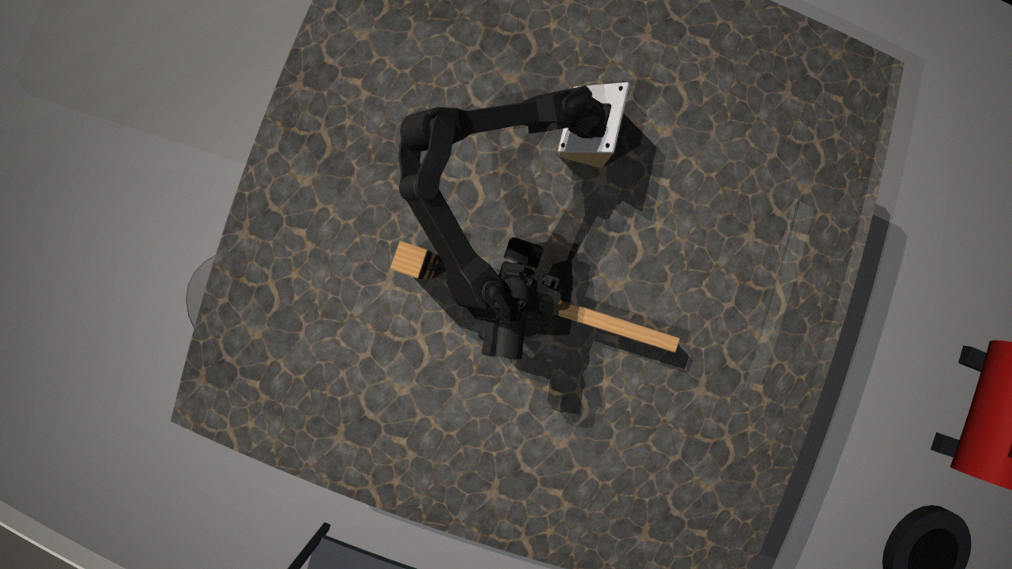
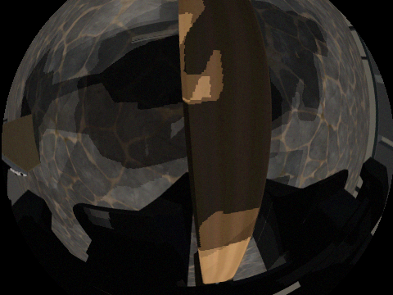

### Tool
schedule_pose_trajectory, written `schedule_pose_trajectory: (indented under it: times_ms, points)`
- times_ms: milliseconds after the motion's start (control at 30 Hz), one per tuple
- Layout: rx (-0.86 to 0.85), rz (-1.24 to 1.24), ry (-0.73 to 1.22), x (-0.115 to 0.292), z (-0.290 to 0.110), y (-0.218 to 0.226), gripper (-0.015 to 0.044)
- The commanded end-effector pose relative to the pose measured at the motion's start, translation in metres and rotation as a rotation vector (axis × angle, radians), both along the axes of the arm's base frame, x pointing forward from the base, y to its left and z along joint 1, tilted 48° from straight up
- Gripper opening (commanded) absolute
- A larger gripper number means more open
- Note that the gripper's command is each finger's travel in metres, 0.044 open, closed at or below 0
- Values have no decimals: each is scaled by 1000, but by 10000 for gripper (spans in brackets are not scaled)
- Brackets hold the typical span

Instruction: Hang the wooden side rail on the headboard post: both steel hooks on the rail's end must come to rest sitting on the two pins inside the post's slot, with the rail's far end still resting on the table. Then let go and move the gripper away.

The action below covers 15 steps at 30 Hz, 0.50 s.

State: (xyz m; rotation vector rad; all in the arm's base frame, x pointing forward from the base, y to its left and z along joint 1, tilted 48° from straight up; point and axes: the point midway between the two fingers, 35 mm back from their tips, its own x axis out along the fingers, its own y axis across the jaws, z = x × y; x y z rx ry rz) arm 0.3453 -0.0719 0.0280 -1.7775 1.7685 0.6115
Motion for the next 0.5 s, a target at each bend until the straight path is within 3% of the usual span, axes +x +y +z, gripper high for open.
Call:
schedule_pose_trajectory:
  times_ms: [0,467]
  points:
    - [1,-11,-23,5,2,-1,0]
    - [1,-11,-23,0,0,0,0]
